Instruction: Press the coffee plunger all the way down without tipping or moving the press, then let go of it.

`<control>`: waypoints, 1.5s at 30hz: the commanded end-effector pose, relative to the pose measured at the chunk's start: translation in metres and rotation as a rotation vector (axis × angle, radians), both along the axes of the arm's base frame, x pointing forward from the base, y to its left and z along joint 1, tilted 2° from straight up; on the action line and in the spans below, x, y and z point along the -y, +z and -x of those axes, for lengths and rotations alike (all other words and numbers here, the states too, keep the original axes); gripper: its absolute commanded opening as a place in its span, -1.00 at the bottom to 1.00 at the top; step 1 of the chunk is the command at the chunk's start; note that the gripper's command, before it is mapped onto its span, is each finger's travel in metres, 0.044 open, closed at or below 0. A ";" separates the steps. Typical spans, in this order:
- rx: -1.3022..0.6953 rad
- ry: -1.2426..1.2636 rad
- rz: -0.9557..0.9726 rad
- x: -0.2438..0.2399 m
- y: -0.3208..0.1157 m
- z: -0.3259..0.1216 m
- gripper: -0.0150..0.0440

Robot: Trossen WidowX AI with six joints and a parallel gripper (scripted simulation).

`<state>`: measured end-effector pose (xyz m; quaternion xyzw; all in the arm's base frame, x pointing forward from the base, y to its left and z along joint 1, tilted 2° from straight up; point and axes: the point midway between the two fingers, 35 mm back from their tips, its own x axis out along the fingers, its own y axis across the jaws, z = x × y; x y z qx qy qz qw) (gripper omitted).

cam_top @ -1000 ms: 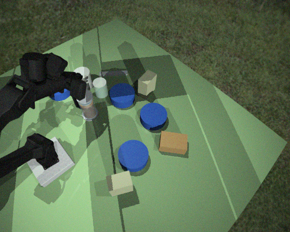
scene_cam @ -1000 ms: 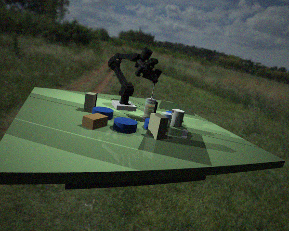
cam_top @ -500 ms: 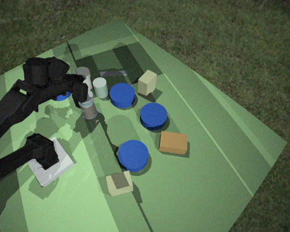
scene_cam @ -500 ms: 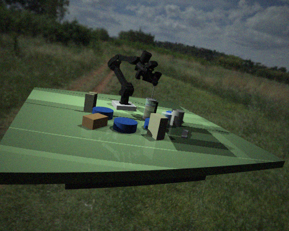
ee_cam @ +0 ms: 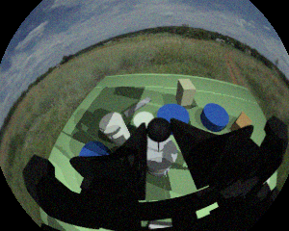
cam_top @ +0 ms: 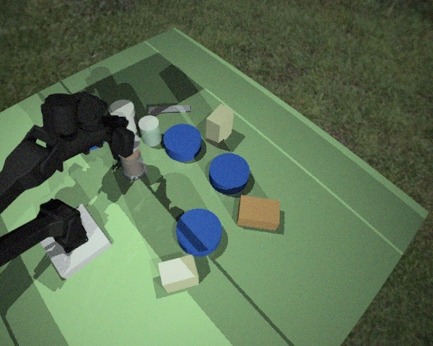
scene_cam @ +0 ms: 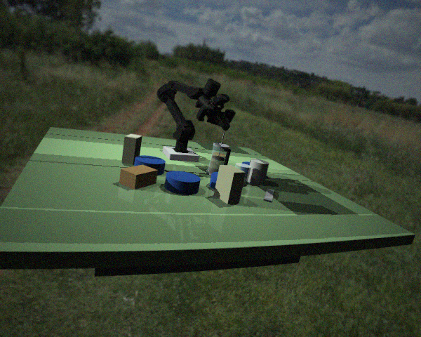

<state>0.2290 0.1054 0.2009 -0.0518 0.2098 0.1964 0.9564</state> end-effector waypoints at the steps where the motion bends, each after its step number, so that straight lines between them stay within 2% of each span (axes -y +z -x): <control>1: -0.054 0.005 0.031 0.001 -0.027 0.002 -0.10; 17: -0.053 0.005 0.031 -0.001 -0.050 -0.005 -0.10; 45: -0.052 0.005 0.031 -0.005 -0.047 -0.015 -0.10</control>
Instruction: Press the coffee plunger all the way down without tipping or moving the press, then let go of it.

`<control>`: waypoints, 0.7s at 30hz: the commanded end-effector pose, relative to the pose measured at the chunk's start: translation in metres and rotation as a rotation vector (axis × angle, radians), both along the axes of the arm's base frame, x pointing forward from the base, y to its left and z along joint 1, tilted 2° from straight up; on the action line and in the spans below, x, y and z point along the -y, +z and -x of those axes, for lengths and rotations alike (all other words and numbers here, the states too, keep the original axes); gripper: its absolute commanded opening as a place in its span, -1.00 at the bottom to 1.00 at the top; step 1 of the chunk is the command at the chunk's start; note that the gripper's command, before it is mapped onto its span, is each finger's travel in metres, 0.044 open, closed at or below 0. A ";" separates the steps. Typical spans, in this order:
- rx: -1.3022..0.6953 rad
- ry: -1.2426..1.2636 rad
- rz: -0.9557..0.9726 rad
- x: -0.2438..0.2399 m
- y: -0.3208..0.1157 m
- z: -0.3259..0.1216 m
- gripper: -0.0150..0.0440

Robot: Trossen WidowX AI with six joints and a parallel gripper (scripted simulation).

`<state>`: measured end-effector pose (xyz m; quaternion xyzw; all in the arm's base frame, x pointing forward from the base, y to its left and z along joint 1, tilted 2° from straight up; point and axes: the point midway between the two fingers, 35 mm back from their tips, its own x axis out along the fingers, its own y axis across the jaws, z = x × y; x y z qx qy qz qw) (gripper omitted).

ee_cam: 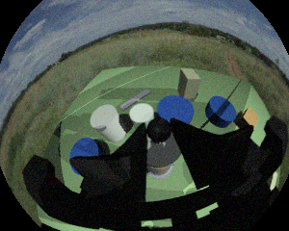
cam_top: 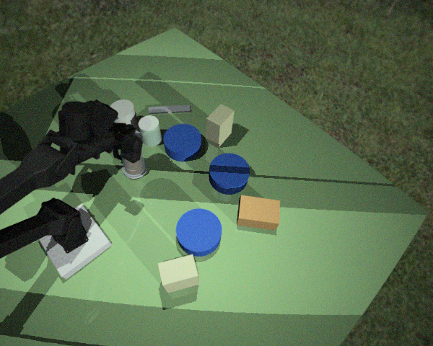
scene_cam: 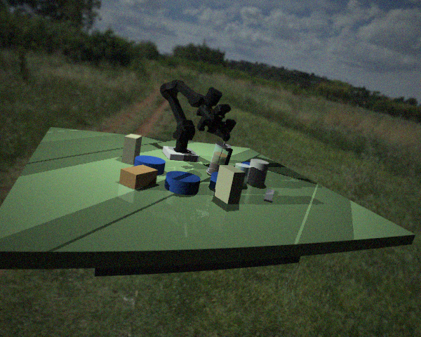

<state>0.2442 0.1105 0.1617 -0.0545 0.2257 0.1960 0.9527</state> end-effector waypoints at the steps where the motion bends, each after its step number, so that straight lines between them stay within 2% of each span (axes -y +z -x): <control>1: -0.022 0.005 0.019 0.000 -0.008 0.000 -0.10; 21: -0.006 0.000 0.003 -0.001 -0.003 -0.003 -0.10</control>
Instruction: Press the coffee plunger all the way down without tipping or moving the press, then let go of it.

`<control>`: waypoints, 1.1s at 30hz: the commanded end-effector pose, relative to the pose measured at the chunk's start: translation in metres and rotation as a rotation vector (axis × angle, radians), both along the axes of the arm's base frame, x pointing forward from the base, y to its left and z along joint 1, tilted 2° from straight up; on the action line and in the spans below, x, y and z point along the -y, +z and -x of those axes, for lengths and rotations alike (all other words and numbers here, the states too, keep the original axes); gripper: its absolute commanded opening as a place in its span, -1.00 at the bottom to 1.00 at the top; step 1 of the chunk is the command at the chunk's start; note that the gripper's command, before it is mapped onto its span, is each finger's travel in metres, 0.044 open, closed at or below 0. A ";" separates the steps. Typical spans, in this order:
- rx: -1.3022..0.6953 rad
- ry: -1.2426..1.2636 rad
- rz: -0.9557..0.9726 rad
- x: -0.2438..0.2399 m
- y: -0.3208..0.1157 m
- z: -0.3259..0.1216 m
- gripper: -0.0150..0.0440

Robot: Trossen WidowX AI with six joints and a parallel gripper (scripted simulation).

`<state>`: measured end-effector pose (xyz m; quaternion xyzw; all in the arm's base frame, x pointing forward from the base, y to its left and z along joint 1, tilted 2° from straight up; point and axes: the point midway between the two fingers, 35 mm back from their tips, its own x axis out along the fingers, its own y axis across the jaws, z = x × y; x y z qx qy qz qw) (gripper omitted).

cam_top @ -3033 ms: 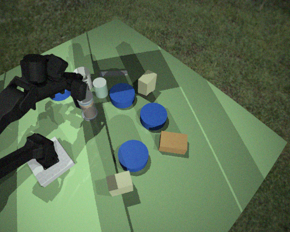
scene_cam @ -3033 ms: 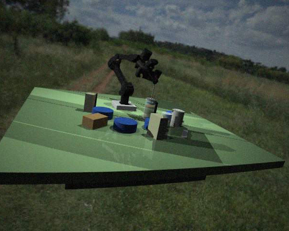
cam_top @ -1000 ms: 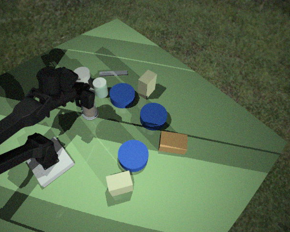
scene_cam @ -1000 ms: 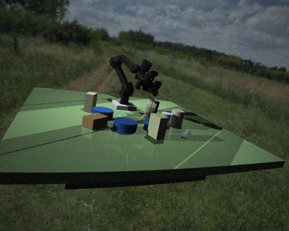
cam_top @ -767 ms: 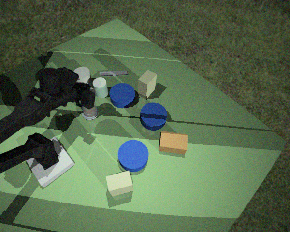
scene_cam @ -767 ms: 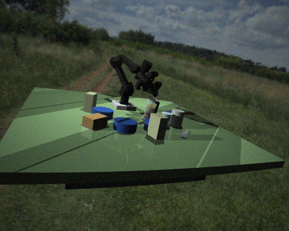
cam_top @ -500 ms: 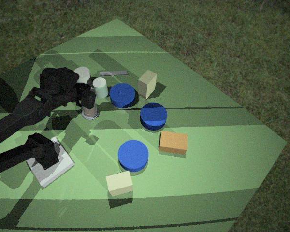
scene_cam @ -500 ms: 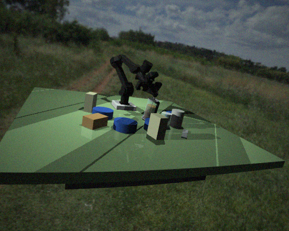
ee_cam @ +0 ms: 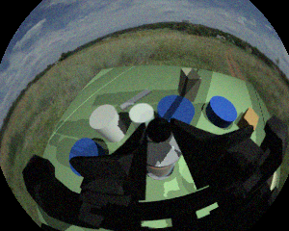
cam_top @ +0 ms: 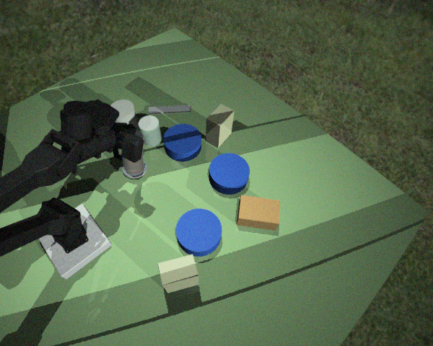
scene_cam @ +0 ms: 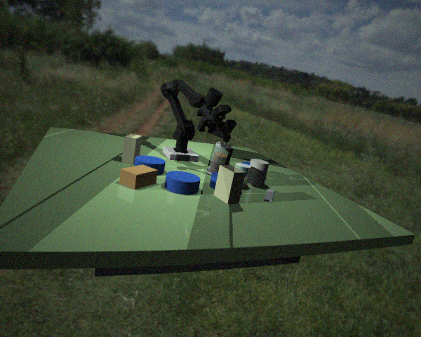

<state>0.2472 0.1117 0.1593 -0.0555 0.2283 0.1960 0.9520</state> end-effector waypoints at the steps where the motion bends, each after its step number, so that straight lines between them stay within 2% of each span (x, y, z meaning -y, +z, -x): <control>1: -0.001 0.000 0.000 0.000 0.000 0.000 -0.10; 8: -0.001 0.000 0.000 0.000 0.000 0.000 -0.10; 20: -0.001 0.000 0.000 0.000 0.000 0.000 0.96; 21: -0.001 0.000 0.000 0.000 0.000 0.000 1.00; 26: -0.003 0.000 0.002 0.000 0.011 0.002 1.00; 33: -0.018 0.003 0.016 0.009 0.076 0.028 1.00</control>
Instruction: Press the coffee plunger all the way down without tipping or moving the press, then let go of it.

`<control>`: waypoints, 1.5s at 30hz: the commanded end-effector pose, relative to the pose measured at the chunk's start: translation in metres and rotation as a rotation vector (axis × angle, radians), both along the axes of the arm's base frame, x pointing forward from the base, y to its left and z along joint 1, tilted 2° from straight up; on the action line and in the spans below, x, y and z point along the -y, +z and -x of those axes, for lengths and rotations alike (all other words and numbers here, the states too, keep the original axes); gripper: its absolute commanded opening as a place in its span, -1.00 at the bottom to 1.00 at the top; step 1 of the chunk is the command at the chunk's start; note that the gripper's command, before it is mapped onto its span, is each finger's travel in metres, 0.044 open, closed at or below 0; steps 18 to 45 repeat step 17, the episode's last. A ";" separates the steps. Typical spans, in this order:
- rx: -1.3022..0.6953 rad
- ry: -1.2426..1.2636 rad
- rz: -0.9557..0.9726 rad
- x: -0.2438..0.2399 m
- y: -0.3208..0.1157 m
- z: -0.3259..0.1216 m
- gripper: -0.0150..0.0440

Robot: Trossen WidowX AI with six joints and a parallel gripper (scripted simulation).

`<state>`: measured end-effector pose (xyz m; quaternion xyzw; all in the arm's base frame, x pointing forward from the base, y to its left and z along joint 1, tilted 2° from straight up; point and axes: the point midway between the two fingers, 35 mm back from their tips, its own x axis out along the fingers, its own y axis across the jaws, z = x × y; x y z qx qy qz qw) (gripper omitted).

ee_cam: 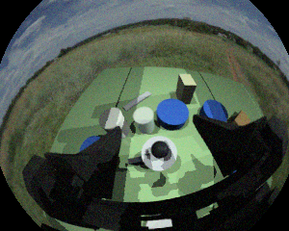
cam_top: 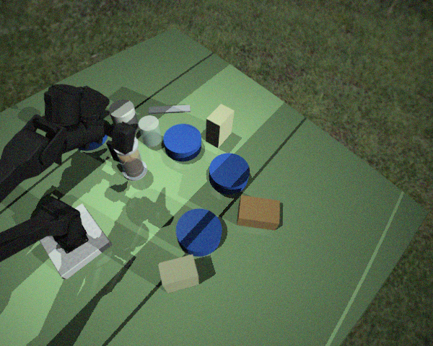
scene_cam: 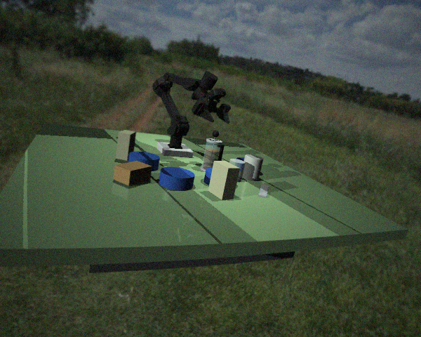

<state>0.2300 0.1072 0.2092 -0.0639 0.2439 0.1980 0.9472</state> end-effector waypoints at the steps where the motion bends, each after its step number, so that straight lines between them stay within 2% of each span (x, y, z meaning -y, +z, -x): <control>1: 0.010 -0.005 -0.006 0.005 0.028 0.012 1.00; 45: 0.010 -0.005 -0.006 0.005 0.024 0.011 1.00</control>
